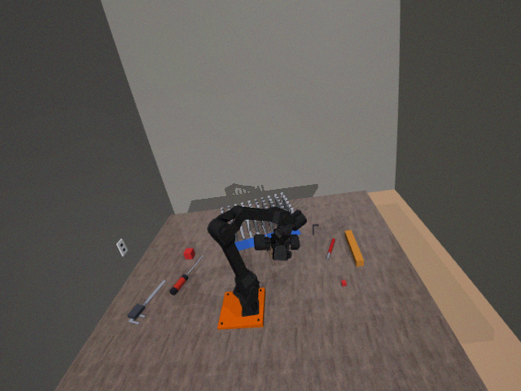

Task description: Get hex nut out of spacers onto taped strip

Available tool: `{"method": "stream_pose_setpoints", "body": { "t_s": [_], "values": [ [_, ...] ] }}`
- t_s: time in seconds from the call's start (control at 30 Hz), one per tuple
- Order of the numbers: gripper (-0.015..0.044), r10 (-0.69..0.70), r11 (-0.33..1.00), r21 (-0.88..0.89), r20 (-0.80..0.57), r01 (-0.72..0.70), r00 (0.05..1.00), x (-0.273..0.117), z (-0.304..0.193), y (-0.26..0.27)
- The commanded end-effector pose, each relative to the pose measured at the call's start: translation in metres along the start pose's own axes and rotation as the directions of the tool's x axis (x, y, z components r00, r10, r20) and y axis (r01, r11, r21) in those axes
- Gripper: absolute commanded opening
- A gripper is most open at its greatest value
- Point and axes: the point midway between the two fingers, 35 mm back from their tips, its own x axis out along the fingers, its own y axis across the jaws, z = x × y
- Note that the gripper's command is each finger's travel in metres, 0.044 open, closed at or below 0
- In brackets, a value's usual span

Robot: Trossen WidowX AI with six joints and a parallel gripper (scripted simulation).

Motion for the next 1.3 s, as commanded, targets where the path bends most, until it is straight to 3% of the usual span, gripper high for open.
{"method": "stream_pose_setpoints", "body": {
  "t_s": [0.0,0.43,0.53,1.13,1.27],
  "values": [
    [0.0,0.01,1.0,-0.019,-0.019,-0.01,1.0,-0.018,-0.016,-0.004],
    [0.0,0.01,1.0,-0.018,-0.02,-0.011,1.0,-0.067,-0.048,-0.027],
    [0.0,0.005,1.0,-0.02,0.001,-0.005,1.0,-0.056,-0.039,-0.021],
    [0.0,0.159,0.836,-0.54,0.068,-0.098,0.985,-0.067,-0.043,0.011],
    [0.0,0.223,0.807,-0.572,0.065,-0.147,0.973,-0.073,-0.05,0.018]
  ]
}}
